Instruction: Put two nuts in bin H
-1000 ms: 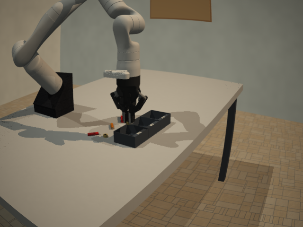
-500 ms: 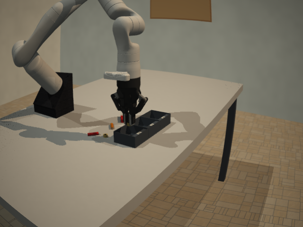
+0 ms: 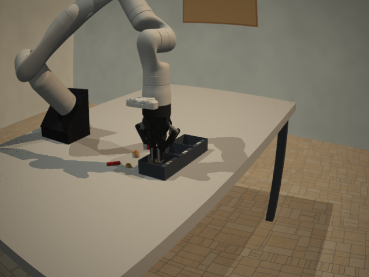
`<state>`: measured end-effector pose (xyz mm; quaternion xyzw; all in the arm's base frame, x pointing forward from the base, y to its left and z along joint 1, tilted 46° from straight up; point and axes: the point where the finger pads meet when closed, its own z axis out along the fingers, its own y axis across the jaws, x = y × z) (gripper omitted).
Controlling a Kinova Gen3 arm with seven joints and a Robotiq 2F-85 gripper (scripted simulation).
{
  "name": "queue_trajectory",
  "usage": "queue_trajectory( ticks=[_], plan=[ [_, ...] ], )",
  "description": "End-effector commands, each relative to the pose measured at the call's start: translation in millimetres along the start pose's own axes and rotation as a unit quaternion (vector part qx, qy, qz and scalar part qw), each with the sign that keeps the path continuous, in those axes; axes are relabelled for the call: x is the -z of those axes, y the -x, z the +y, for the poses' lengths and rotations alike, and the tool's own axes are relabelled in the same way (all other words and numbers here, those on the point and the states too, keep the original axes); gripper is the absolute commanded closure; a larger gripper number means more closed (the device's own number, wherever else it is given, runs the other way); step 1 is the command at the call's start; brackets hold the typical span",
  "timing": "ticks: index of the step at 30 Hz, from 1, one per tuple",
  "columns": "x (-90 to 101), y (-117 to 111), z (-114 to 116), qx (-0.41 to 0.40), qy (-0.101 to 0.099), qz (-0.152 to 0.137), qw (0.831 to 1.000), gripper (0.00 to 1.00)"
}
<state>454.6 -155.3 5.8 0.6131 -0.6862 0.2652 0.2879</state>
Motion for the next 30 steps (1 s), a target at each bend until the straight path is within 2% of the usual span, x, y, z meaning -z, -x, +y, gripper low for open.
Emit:
queue_trajectory(
  ticks=[1,12,13,30],
  plan=[
    [-3.6,-1.3,0.8,-0.001,0.002,0.001,1.000,0.89],
    [-3.7,-1.5,1.0,-0.001,0.002,0.001,1.000,0.89],
    [-3.7,-1.5,1.0,-0.001,0.002,0.001,1.000,0.69],
    [-3.6,-1.5,1.0,-0.001,0.002,0.001,1.000,0.69]
  ],
)
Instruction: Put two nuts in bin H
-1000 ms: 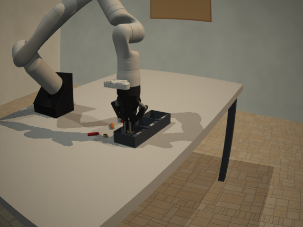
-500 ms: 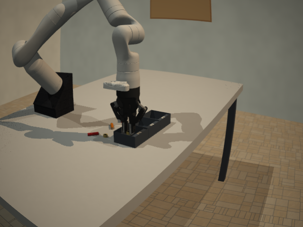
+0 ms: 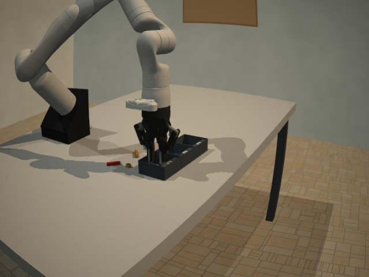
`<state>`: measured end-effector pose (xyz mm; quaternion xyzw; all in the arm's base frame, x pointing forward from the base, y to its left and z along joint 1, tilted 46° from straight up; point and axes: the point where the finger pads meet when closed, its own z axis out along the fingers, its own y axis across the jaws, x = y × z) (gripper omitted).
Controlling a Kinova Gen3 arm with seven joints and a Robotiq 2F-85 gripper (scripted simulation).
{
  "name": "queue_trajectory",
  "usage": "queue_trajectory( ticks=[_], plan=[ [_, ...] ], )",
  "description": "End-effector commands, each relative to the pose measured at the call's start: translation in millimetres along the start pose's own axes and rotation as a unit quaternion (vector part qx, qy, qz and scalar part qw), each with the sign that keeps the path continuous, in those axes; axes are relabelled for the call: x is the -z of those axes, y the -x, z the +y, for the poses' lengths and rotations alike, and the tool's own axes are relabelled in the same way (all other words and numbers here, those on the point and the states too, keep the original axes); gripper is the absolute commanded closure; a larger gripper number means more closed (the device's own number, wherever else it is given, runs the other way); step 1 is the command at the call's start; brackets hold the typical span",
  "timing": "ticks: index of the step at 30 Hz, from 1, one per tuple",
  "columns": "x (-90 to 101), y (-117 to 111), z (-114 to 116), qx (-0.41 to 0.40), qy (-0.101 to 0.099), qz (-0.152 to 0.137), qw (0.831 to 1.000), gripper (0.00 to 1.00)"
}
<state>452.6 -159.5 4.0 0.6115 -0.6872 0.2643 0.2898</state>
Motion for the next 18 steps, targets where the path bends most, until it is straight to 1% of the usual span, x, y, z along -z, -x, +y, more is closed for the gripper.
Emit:
queue_trajectory(
  ticks=[1,18],
  plan=[
    [0.8,0,-1,0.000,-0.001,0.000,1.000,0.69],
    [20.7,0,-1,0.000,-0.001,0.000,1.000,0.69]
  ],
)
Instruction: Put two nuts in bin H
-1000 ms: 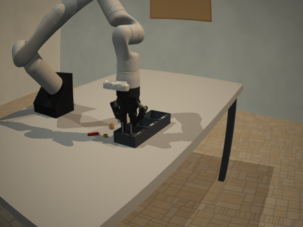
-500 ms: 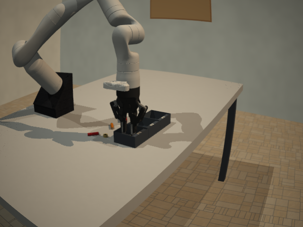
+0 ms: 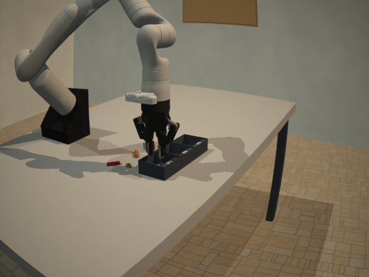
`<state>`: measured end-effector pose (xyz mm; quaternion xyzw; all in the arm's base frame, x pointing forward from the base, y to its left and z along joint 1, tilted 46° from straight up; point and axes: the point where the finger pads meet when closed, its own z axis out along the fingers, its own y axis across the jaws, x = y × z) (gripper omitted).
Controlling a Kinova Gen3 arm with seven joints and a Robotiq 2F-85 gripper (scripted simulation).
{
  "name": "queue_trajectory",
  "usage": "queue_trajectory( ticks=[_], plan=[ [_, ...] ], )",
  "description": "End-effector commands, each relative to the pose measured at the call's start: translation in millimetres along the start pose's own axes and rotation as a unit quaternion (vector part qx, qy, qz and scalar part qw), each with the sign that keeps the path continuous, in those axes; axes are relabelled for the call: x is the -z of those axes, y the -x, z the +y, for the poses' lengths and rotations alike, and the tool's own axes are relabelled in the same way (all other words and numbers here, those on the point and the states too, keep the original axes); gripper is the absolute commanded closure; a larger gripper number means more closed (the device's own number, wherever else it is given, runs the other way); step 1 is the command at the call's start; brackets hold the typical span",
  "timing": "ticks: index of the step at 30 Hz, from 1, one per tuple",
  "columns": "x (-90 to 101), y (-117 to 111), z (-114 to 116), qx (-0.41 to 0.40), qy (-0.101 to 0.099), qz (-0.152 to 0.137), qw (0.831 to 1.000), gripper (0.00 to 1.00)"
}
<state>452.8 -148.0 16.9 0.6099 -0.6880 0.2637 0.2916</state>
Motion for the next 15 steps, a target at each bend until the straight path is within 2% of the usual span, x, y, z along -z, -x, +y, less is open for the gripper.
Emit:
queue_trajectory(
  ticks=[1,10,15],
  plan=[
    [3.5,2,-2,0.001,-0.003,-0.001,1.000,0.69],
    [19.5,2,-1,0.001,-0.003,-0.001,1.000,0.69],
    [19.5,2,-1,0.001,-0.003,-0.001,1.000,0.69]
  ],
)
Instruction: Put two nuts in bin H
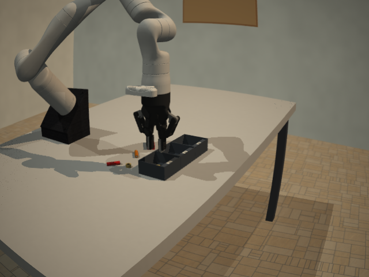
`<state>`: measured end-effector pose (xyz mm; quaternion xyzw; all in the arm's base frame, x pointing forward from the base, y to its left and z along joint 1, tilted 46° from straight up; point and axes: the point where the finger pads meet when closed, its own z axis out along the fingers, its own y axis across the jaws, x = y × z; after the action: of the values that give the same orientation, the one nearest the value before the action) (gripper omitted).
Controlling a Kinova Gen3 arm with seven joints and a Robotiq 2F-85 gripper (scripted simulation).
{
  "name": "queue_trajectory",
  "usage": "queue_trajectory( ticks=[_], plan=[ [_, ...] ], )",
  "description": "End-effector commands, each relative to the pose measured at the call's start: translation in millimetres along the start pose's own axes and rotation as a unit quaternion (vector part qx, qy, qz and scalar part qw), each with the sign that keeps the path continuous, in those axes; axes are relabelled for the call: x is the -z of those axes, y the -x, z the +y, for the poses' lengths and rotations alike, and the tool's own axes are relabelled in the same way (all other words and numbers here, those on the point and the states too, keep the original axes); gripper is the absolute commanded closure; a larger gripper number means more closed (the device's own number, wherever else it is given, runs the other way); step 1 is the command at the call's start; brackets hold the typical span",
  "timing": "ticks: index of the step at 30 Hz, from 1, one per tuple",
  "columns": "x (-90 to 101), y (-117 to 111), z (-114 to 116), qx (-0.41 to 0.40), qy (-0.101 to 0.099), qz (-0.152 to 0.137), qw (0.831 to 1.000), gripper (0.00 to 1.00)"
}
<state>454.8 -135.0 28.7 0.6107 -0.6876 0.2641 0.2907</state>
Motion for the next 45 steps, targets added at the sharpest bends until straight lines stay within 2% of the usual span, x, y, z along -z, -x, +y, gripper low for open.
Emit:
queue_trajectory(
  ticks=[1,5,6,18,20,35,37,43,45],
  plan=[
    [1.9,1,-1,0.001,-0.002,-0.001,1.000,0.69],
    [1.9,1,-1,0.001,-0.002,-0.001,1.000,0.69],
    [5.9,1,-1,0.001,-0.002,-0.001,1.000,0.00],
    [53.8,1,-1,0.001,-0.002,-0.001,1.000,0.00],
    [53.8,1,-1,0.001,-0.002,-0.001,1.000,0.00],
    [113.8,1,-1,0.001,-0.002,-0.001,1.000,0.00],
    [113.8,1,-1,0.001,-0.002,-0.001,1.000,0.00],
    [137.8,1,-1,0.001,-0.002,-0.001,1.000,0.00],
    [140.3,1,-1,0.001,-0.002,-0.001,1.000,0.00]
  ],
)
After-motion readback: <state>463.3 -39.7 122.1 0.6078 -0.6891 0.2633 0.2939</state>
